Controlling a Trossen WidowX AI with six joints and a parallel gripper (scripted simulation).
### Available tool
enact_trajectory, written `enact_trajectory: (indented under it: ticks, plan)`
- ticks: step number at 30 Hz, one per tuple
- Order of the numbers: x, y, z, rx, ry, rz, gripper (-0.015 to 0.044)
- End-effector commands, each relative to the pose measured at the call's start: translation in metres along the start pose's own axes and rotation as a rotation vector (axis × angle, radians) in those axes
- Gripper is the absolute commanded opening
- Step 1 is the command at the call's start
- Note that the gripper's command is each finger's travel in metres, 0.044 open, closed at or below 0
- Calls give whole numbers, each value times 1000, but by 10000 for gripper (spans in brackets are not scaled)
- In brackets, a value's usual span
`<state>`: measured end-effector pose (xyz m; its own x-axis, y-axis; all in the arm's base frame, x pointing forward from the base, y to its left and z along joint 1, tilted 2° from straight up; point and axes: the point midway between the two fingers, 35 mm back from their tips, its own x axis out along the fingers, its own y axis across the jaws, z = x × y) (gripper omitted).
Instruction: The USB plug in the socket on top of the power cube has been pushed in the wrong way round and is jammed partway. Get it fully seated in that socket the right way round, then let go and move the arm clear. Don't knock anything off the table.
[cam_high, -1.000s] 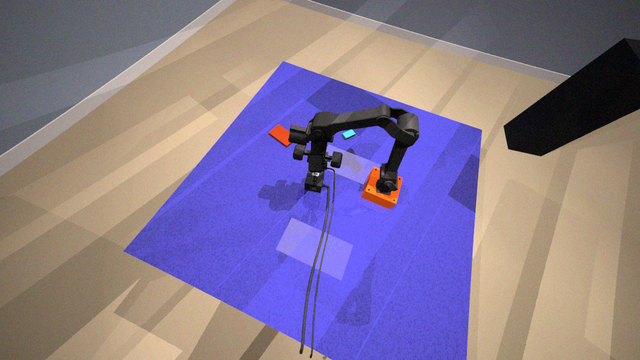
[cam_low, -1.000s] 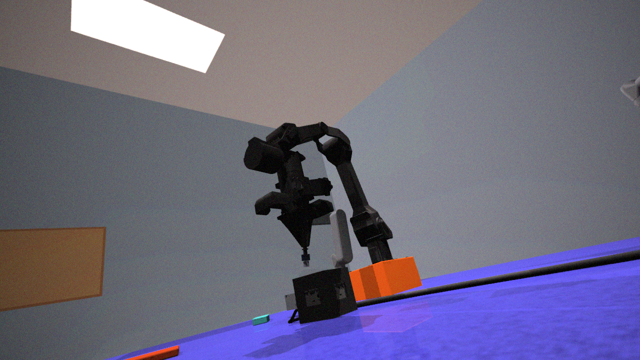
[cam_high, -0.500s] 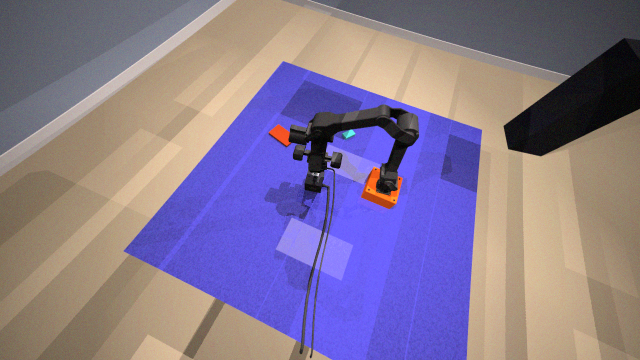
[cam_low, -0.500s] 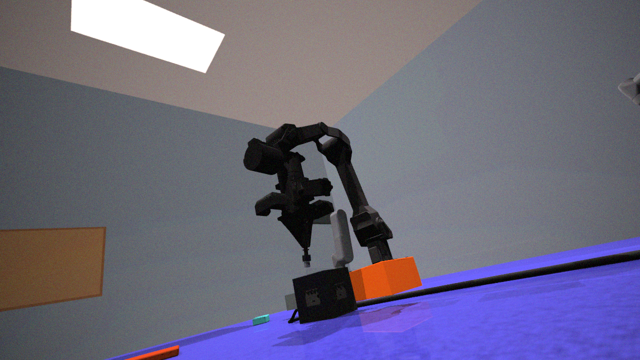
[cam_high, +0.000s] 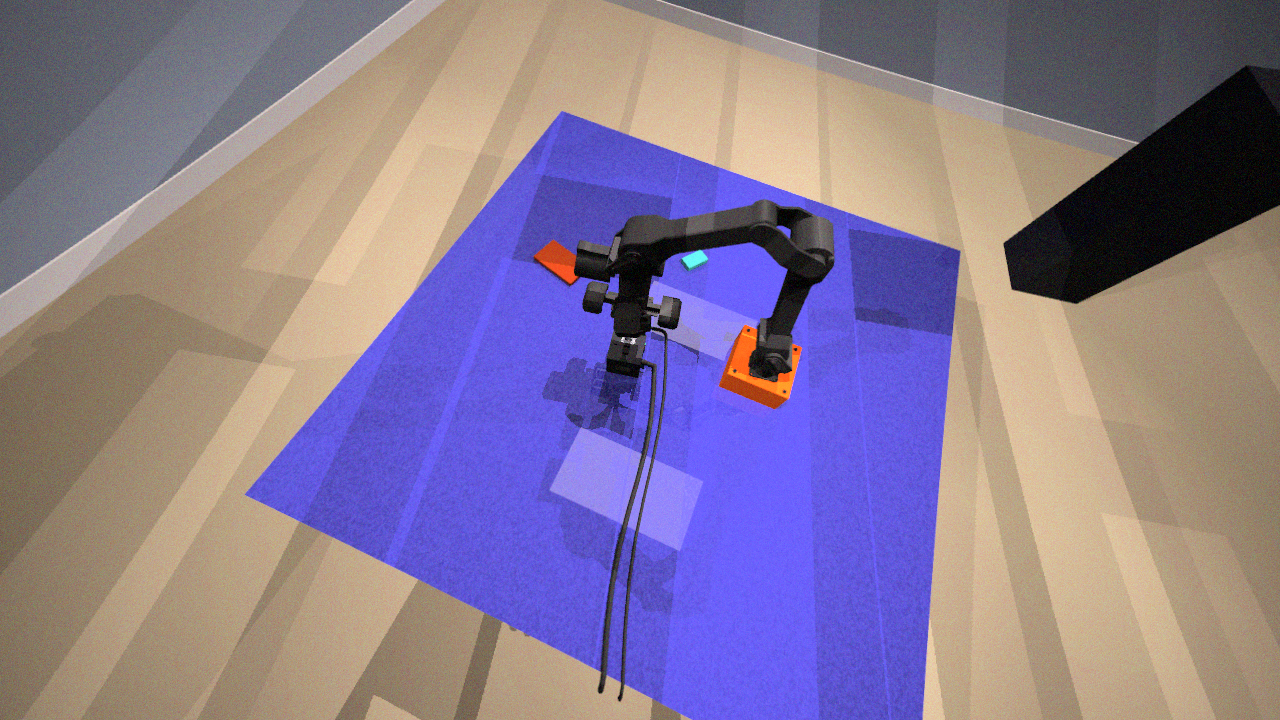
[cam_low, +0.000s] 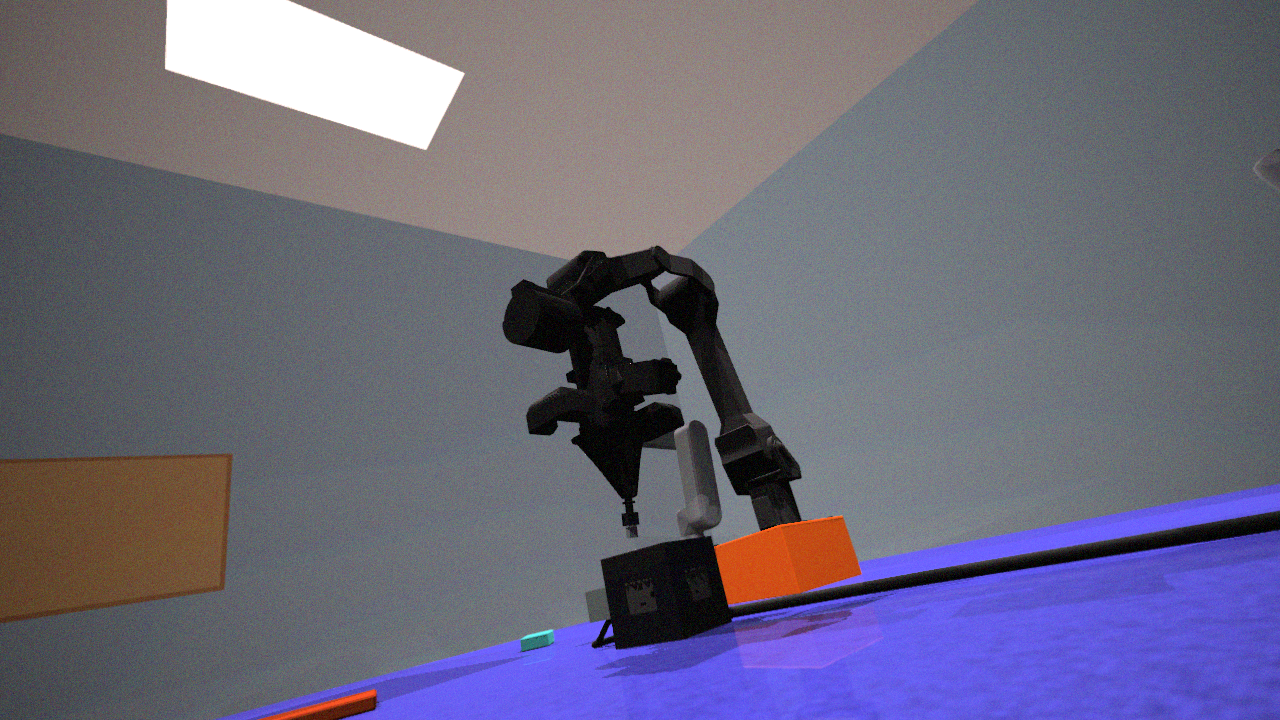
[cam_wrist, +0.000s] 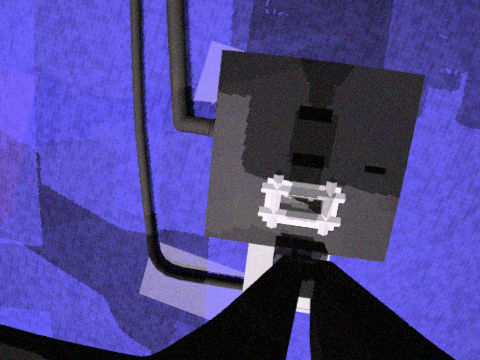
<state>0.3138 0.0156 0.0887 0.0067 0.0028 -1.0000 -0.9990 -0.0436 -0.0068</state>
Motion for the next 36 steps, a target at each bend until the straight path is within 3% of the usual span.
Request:
enact_trajectory:
  ticks: [1, 36]
  plan:
    - [1, 0, 1, -5, -10, 0, 0]
    - [5, 0, 4, -4, -41, -1, 0]
